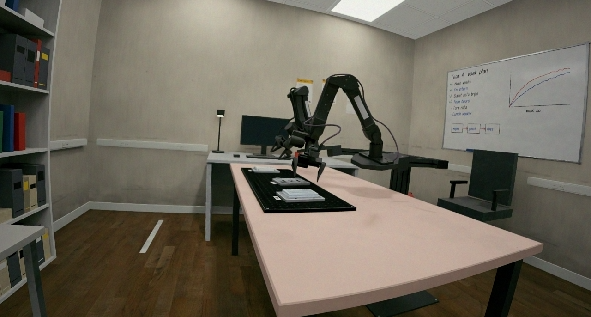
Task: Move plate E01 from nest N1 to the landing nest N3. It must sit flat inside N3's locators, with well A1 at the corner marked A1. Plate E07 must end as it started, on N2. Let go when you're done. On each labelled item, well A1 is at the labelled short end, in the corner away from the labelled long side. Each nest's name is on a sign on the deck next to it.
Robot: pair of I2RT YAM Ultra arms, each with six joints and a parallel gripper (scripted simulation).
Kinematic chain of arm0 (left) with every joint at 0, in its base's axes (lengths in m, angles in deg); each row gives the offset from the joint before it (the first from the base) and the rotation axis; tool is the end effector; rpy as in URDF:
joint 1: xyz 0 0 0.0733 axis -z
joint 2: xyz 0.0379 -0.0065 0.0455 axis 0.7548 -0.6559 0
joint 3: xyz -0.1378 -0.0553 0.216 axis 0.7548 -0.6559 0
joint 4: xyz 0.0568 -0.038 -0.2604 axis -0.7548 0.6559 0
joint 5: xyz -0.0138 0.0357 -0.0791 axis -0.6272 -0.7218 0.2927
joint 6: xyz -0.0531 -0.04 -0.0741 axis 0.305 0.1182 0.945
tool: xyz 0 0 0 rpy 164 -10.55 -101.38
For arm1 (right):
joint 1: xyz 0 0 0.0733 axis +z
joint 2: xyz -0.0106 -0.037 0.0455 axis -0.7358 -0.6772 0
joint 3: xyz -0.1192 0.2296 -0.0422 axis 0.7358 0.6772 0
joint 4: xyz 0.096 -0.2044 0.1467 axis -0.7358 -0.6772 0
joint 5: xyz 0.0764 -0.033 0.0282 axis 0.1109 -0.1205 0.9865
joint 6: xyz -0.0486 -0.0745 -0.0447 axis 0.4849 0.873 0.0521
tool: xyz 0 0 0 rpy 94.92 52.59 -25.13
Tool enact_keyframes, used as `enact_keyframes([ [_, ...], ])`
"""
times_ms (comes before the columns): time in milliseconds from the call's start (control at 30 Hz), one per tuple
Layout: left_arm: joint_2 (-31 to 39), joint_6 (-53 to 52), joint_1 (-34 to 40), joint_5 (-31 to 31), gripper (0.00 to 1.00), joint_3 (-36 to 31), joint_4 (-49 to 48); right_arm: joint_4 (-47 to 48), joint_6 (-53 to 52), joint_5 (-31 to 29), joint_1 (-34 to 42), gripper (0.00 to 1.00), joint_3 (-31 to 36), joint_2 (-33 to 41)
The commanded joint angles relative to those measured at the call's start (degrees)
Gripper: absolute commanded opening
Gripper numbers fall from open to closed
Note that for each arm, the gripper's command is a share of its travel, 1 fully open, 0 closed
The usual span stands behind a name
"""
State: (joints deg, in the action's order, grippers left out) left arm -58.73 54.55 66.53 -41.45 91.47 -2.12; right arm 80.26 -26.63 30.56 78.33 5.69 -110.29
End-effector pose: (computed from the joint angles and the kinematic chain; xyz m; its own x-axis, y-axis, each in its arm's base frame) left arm 0.3295 -0.0298 0.0070 -0.0632 -0.6471 -0.7598 -0.9061 0.3563 -0.2281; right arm 0.2038 0.0540 0.0109 -0.1723 0.7393 -0.6510 0.5829 0.6093 0.5376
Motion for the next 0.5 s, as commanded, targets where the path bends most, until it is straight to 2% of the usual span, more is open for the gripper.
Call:
enact_keyframes([
  [0, -0.41, -10.62, -1.27, 4.33, 1.00, 2.77, 3.14, -0.52, 8.76, 1.94, 3.55, 1.00, 0.58, 3.09],
  [400, -1.46, -34.61, -6.64, 16.73, 1.00, 9.65, 8.65, -2.40, 31.93, 8.10, 18.31, 1.00, -0.20, 12.32],
  [467, -1.46, -34.61, -6.64, 16.73, 1.00, 9.65, 8.65, -2.40, 31.93, 8.10, 18.31, 1.00, -0.20, 12.32],
])
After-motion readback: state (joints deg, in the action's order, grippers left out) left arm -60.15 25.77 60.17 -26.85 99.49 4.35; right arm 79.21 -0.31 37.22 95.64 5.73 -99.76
